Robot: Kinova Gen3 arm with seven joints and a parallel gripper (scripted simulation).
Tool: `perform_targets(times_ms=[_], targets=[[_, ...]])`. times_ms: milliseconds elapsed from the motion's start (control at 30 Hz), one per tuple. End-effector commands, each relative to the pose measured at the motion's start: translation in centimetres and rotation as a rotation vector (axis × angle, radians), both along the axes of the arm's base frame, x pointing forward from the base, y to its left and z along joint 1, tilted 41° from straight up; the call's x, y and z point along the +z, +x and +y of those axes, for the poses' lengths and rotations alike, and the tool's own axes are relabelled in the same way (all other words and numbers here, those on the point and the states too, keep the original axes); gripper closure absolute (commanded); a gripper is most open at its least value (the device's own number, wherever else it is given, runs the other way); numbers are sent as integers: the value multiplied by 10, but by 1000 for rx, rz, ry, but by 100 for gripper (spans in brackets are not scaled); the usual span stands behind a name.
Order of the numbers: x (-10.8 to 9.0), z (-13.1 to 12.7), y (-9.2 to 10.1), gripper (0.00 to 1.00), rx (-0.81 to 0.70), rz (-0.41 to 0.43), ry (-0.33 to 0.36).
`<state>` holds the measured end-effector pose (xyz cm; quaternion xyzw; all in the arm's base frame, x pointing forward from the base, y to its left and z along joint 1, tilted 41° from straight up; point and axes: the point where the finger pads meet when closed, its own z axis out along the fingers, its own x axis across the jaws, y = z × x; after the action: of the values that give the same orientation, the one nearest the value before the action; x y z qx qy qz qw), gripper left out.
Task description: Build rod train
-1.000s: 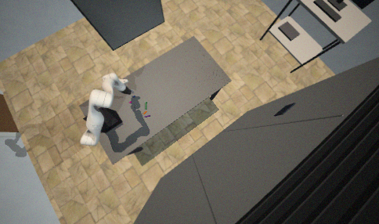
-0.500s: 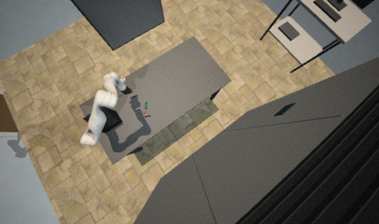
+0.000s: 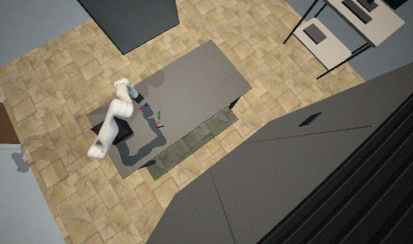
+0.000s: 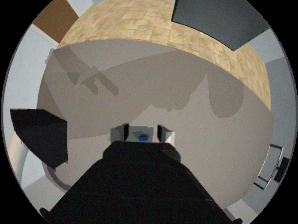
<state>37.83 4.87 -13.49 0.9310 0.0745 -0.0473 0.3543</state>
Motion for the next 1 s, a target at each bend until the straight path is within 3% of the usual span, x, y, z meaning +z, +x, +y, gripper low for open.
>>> perform_targets(times_ms=[0, 433, 500, 967], targets=[[0, -2, 2, 0, 69, 73, 1], [-2, -6, 3, 0, 453, 406, 24], [-2, -6, 3, 0, 453, 406, 24], [1, -12, 11, 0, 785, 681, 41]])
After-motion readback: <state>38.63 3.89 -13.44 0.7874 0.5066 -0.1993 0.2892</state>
